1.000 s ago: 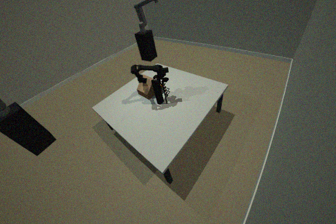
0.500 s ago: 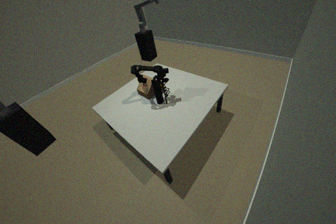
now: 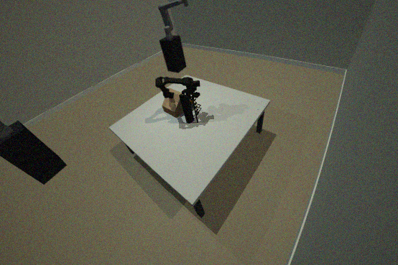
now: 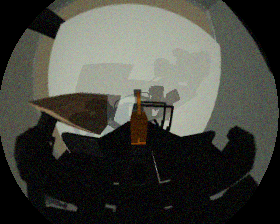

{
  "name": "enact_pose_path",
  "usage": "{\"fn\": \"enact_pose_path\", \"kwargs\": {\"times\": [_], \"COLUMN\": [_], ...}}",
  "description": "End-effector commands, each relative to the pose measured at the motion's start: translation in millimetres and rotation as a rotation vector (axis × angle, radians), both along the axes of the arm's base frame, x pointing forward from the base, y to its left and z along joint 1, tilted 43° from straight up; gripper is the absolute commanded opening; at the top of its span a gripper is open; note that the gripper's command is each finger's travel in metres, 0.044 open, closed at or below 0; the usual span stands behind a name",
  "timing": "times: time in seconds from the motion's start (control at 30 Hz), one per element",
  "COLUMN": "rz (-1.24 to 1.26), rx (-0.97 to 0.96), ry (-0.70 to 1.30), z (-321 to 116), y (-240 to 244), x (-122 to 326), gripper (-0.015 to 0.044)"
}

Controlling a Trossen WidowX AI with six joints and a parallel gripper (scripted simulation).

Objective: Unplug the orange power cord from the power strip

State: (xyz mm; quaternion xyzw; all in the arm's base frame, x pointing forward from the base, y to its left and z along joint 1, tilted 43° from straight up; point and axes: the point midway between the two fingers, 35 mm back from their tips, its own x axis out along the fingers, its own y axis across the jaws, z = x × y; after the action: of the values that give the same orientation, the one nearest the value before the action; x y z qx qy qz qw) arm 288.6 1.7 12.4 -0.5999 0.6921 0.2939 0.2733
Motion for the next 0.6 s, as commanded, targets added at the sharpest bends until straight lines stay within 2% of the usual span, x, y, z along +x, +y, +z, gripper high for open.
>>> {"fn": "enact_pose_path", "kwargs": {"times": [0.0, 0.57], "rz": [0.004, 0.006], "rx": [0.022, 0.024], "ry": [-0.004, -0.003], "z": [-9, -25], "y": [13, 36], "x": [2, 3], "gripper": [0.0000, 0.0000]}}
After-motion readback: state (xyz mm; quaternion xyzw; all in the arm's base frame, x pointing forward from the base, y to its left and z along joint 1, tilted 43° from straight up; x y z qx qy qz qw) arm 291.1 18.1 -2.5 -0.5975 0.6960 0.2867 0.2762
